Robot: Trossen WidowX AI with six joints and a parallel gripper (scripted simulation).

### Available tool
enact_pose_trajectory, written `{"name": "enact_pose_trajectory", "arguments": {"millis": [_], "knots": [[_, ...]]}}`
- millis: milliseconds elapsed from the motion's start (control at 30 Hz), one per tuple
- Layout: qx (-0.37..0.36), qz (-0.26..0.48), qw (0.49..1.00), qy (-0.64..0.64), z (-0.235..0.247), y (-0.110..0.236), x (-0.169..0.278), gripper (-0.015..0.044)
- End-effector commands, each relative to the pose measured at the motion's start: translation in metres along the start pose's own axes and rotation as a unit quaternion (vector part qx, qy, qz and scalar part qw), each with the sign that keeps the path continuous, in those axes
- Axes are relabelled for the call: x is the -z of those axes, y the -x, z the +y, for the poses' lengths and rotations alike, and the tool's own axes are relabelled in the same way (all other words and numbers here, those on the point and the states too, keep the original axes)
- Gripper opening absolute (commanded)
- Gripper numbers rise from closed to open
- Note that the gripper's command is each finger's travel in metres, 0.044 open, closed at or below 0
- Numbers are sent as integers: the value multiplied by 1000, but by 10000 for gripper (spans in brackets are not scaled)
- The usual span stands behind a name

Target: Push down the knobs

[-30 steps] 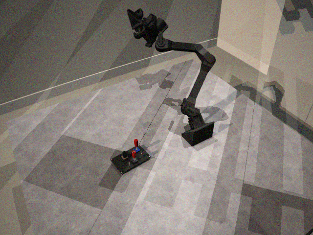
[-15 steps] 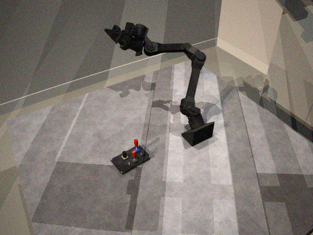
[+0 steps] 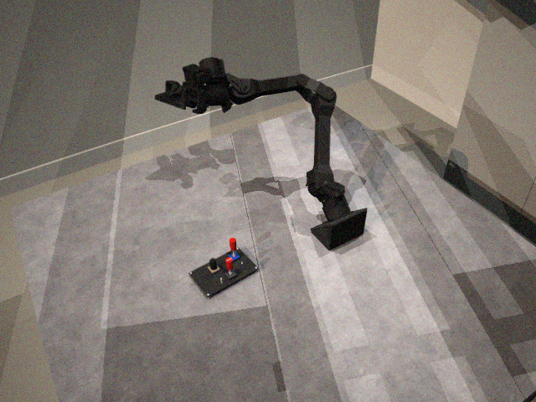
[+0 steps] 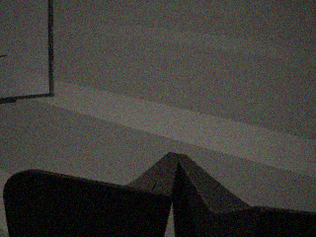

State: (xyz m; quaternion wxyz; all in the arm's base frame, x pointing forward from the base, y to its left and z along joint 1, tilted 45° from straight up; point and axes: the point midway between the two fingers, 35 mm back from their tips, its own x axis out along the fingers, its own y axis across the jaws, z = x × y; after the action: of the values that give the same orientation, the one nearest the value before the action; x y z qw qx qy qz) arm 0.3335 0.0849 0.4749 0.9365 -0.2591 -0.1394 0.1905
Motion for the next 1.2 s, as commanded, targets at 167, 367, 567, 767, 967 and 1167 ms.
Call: {"name": "enact_pose_trajectory", "arguments": {"millis": [167,367,567,767,967,1167], "knots": [[-46,142,988,-43,45,-33,71,0],[-68,207,975,-50,68,-39,101,0],[-100,296,948,-56,97,-39,140,0],[-124,382,915,-48,123,-33,176,0],[-146,463,874,-27,146,-22,207,0],[-167,538,826,5,167,-7,233,0]]}}
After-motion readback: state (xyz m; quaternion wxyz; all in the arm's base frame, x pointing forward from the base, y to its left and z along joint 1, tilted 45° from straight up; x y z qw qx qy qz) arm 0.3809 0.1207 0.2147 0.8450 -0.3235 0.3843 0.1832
